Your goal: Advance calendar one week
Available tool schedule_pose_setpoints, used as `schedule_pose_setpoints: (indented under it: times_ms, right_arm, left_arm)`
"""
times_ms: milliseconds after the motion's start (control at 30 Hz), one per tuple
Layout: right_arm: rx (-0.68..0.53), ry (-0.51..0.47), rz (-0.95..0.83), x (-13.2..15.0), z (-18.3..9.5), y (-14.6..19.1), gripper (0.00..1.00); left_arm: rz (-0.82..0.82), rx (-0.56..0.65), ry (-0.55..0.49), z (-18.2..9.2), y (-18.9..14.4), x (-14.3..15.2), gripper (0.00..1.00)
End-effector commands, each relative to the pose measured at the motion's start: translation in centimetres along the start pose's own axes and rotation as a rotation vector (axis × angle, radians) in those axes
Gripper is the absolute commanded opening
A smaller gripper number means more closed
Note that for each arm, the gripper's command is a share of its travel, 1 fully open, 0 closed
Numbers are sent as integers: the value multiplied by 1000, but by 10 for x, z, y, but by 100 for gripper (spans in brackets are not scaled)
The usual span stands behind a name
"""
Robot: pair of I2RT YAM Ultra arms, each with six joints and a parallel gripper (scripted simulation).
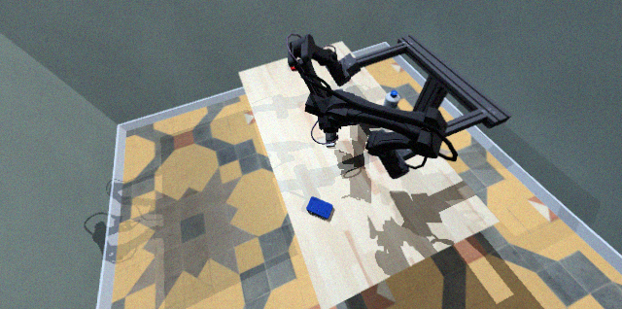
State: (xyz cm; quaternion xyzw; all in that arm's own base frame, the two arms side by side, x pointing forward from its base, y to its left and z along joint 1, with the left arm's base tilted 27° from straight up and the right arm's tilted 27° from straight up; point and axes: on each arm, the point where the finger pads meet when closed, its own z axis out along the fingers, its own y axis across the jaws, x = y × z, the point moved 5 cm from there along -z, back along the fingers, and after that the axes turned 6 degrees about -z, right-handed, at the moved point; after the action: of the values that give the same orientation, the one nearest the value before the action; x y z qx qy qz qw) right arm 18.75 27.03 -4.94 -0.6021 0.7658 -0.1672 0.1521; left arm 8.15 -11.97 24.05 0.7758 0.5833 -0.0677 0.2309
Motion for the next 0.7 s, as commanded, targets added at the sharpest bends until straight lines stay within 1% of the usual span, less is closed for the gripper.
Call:
schedule_pose_setpoints:
  times_ms: [0,100,200,300,367,433,467,533,667]
  right_arm:
    - [3,-40,78,-14,-19,-3,26]
    - [-2,-58,198,-16,-19,-9,26]
    - [-9,-60,407,-12,-16,-19,26]
    - [-12,-61,600,-8,-12,-28,26]
    - [-15,-59,713,-5,-11,-34,26]
    - [-15,-59,713,-5,-11,-34,26]
    - [-19,-55,762,-5,-10,-33,26]
    - [-25,-57,897,-2,-9,-42,26]
    - [-24,-57,1102,3,-6,-54,26]
  left_arm:
    - [-58,-9,40,2,-5,5,100]
    - [-110,-33,77,5,-6,8,100]
    - [-193,-86,130,8,-8,12,100]
    - [-240,-135,157,12,-12,13,100]
    - [-261,-164,163,14,-15,13,100]
    - [-261,-164,163,14,-15,13,100]
    - [-289,-190,171,14,-14,13,100]
    - [-319,-234,171,17,-16,14,100]
    - [-342,-284,149,19,-20,12,100]
